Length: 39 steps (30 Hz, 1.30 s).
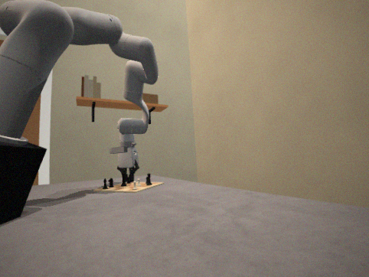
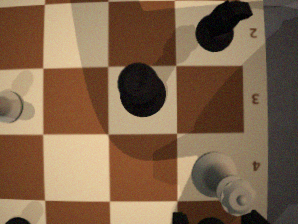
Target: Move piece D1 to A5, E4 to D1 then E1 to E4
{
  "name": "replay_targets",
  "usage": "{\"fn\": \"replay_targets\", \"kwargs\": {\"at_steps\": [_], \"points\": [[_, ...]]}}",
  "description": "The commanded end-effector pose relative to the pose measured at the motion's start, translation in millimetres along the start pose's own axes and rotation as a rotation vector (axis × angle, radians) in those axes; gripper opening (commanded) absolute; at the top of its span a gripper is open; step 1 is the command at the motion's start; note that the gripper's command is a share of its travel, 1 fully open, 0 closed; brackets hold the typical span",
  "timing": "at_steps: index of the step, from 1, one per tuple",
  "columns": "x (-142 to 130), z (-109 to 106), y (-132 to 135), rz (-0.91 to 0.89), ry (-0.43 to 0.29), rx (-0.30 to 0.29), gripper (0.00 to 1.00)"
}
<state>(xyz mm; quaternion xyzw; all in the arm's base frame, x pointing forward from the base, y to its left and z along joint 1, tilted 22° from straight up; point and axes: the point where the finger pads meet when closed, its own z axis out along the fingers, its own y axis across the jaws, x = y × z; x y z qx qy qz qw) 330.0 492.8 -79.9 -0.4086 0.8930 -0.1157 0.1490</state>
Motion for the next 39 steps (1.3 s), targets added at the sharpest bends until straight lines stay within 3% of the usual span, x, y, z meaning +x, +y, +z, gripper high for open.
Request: {"fn": "replay_targets", "kwargs": {"at_steps": [1, 8, 22, 31, 32, 39], "points": [[-2, -4, 1, 0.0, -0.004, -0.002, 0.35], [-2, -16, 1, 0.0, -0.004, -0.002, 0.35], [-2, -84, 1, 0.0, -0.004, -0.002, 0.35], [-2, -92, 1, 0.0, -0.004, -0.002, 0.35], [-2, -92, 1, 0.0, -0.004, -0.002, 1.0], [-2, -92, 1, 0.0, -0.004, -0.002, 1.0]]}}
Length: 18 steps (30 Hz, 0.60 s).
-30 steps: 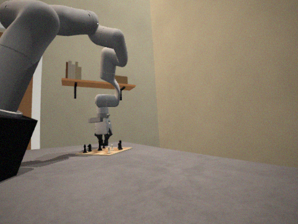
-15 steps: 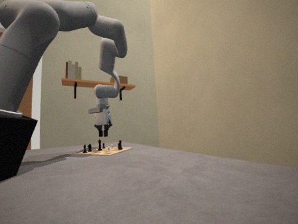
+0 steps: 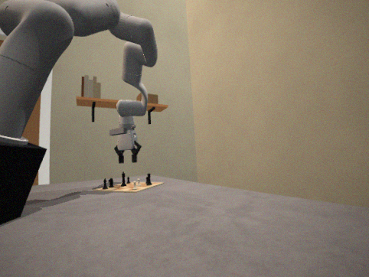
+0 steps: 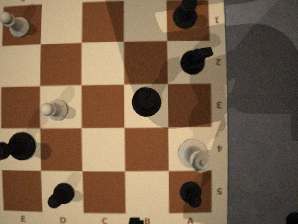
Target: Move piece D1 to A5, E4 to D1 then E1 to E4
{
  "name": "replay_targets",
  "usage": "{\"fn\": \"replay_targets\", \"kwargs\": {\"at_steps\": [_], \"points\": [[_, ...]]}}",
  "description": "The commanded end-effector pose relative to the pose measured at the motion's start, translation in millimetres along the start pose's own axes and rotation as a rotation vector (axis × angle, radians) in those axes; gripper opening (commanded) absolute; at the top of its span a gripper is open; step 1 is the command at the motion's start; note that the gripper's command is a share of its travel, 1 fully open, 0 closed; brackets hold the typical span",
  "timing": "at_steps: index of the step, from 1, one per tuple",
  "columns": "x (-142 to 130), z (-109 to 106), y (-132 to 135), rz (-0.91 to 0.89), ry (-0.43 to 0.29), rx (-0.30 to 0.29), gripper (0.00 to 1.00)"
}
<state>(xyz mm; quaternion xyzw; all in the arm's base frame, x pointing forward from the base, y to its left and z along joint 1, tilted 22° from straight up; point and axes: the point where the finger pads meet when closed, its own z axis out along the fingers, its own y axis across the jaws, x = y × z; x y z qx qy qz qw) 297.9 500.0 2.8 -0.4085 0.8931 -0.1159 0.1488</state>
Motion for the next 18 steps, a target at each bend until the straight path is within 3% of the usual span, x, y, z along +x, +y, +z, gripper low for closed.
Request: {"fn": "replay_targets", "kwargs": {"at_steps": [1, 14, 18], "points": [[-2, -3, 1, 0.0, -0.005, -0.003, 1.0], [-2, -3, 0, 0.006, -0.005, -0.002, 1.0], [0, -4, -13, 0.129, -0.005, 0.0, 1.0]]}}
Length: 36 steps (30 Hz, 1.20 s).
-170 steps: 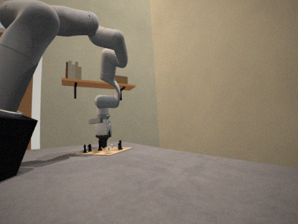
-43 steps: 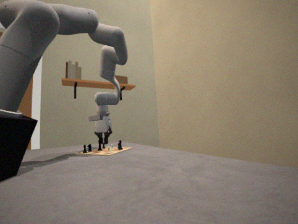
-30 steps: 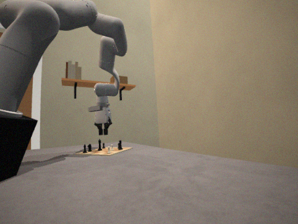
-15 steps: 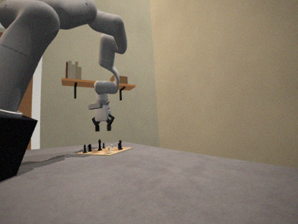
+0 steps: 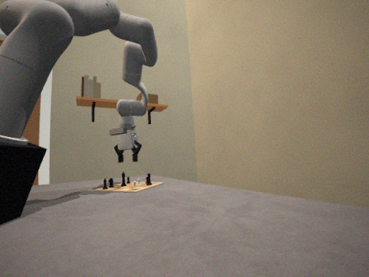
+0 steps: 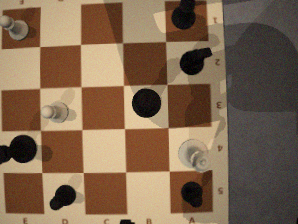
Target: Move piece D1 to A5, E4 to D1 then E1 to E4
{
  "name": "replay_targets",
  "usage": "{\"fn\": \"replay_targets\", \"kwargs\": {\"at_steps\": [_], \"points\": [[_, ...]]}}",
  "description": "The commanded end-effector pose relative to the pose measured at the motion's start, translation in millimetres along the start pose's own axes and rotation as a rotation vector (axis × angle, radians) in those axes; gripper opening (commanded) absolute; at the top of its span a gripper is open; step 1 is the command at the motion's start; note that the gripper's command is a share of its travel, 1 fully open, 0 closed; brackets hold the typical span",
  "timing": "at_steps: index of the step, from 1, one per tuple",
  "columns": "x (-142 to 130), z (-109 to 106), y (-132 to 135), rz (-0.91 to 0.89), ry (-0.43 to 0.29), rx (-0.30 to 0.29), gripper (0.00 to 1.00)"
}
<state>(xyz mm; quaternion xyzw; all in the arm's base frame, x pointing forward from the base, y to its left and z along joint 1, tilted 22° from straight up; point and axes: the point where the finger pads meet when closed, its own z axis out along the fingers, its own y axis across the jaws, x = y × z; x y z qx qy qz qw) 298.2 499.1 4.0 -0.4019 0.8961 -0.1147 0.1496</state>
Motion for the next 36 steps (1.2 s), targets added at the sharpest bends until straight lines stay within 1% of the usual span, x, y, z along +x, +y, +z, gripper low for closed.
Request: {"fn": "replay_targets", "kwargs": {"at_steps": [1, 2, 5, 7, 8, 9, 10, 12, 13, 14, 15, 17, 19, 20, 23, 27, 28, 34, 36], "points": [[0, -3, -12, 0.114, -0.005, 0.001, 1.0], [0, -3, -12, 0.114, -0.005, 0.001, 1.0], [4, -4, -37, 0.334, -0.005, 0.005, 1.0], [8, -6, -59, 0.394, -0.003, 0.004, 1.0], [8, -6, -59, 0.428, -0.003, 0.004, 1.0], [11, -7, -70, 0.465, 0.0, 0.004, 1.0], [11, -7, -70, 0.505, 0.0, 0.005, 1.0], [17, -9, -93, 0.587, 0.005, 0.004, 1.0], [17, -9, -93, 0.627, 0.006, 0.005, 1.0], [21, -10, -104, 0.667, 0.009, 0.005, 1.0], [21, -10, -104, 0.707, 0.009, 0.005, 1.0], [27, -12, -123, 0.786, 0.015, 0.005, 1.0], [27, -12, -123, 0.786, 0.015, 0.005, 1.0], [30, -13, -130, 0.904, 0.018, 0.005, 1.0], [36, -15, -146, 1.009, 0.023, 0.004, 1.0], [38, -15, -150, 1.164, 0.023, 0.0, 1.0], [38, -15, -150, 1.204, 0.022, 0.0, 0.43], [38, -15, -150, 1.423, -0.002, -0.006, 0.43], [38, -15, -150, 1.423, -0.002, -0.006, 0.43]]}}
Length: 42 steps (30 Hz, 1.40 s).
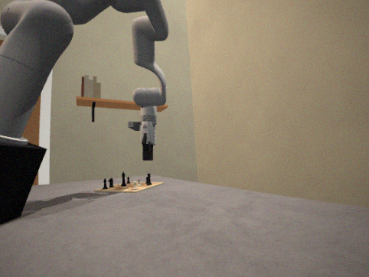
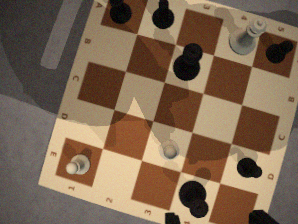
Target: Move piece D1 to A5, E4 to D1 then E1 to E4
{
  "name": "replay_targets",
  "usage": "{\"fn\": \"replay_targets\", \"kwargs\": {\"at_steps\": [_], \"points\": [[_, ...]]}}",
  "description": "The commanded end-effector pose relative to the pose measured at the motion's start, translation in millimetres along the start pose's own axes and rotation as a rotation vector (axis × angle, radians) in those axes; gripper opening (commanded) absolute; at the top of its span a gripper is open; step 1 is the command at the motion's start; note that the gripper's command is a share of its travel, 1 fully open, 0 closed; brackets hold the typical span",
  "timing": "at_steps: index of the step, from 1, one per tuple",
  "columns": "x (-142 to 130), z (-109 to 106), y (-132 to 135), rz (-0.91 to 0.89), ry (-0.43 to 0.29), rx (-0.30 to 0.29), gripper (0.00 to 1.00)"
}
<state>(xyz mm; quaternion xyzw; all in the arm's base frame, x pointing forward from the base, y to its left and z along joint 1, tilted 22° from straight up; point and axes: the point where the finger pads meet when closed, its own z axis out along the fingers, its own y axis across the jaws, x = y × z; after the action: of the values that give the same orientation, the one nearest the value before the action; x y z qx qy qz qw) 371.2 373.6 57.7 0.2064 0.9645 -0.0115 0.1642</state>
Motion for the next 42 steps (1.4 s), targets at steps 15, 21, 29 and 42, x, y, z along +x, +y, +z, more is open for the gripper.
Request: {"fn": "replay_targets", "kwargs": {"at_steps": [15, 21, 29, 42], "points": [[-1.2, -2.2, 0.7, 0.161, -0.041, -0.034, 0.43], [-1.2, -2.2, 0.7, 0.161, -0.041, -0.034, 0.43], [-1.2, -2.0, 0.7, 0.161, -0.041, -0.034, 0.43], [-1.4, 3.4, 0.8, 0.161, -0.042, -0.034, 0.43]]}}
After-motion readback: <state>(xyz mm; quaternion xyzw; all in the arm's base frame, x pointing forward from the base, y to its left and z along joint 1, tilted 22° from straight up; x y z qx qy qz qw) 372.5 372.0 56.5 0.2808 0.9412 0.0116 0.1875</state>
